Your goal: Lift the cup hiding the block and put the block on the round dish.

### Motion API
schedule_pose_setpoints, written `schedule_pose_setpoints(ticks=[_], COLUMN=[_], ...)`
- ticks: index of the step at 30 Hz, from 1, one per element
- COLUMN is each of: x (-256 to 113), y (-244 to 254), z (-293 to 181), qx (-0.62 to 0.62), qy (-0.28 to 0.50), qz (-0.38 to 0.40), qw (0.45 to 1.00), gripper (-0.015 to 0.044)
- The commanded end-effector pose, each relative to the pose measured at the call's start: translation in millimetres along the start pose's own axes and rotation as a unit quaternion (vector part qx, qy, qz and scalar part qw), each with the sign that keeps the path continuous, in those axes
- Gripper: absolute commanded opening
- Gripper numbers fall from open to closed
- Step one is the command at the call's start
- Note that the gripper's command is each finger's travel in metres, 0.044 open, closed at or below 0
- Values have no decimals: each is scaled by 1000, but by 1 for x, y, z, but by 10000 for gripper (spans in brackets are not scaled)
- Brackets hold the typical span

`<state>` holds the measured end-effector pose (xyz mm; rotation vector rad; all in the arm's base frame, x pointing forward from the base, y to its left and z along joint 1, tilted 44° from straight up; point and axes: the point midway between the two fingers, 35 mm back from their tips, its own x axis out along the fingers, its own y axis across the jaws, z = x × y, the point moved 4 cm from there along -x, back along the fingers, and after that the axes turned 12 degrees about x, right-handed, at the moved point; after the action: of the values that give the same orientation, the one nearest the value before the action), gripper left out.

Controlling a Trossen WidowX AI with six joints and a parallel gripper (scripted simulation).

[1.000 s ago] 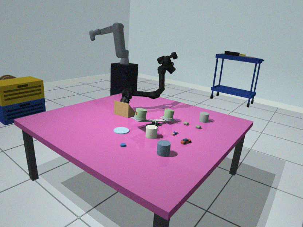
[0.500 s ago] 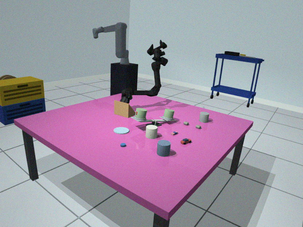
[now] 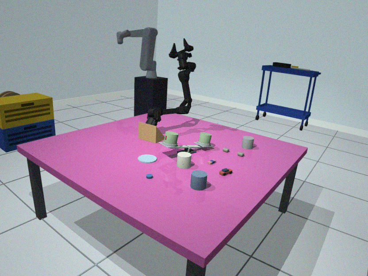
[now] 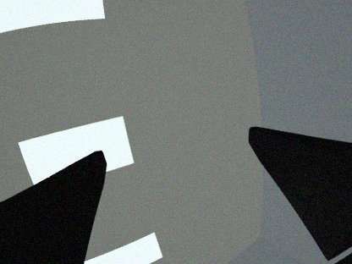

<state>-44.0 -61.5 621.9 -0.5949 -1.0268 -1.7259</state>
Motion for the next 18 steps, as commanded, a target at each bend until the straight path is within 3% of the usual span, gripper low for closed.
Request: schedule_pose_setpoints(ticks=[1, 18], x=[5, -11], y=[-2, 4], z=[-33, -177], qx=[-9, -22], qy=[60, 325], qz=[13, 102], qw=[998, 940], gripper=[440, 440])
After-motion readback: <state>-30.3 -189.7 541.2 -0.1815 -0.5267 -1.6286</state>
